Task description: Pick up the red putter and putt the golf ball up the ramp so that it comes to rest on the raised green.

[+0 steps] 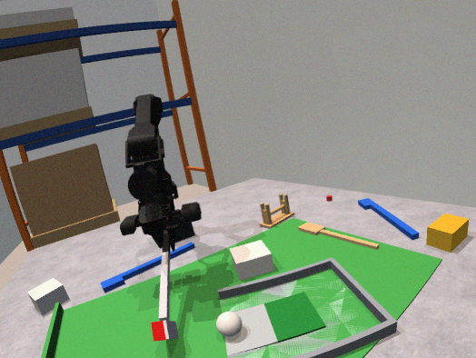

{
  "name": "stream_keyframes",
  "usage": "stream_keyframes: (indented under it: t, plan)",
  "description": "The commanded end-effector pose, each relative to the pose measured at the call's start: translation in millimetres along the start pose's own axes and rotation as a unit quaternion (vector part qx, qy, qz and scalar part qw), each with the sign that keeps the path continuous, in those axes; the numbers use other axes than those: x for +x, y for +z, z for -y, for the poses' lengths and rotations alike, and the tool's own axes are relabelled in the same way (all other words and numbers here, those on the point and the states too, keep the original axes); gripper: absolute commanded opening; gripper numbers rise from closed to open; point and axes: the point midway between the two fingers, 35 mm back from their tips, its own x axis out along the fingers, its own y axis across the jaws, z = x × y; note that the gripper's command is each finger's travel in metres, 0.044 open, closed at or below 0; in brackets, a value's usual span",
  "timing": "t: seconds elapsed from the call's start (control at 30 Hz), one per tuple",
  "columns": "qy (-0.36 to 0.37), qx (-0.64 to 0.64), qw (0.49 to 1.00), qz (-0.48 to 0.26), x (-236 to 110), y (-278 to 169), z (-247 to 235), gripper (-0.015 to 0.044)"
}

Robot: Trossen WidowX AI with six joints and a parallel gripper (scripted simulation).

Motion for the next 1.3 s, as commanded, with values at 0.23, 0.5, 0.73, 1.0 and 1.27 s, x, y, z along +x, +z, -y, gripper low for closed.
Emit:
stream_keyframes:
  t: [0.23,0.5,0.73,1.0,1.27]
  plan:
    - [0.000,0.004,1.000,0.006,-56,1,-2,0.0000]
    - [0.001,0.003,1.000,0.006,-50,1,-2,0.0000]
    - [0.001,0.003,1.000,0.006,-50,1,-2,0.0000]
    - [0.001,0.003,1.000,0.006,-50,1,-2,0.0000]
    - [0.001,0.003,1.000,0.006,-50,1,-2,0.0000]
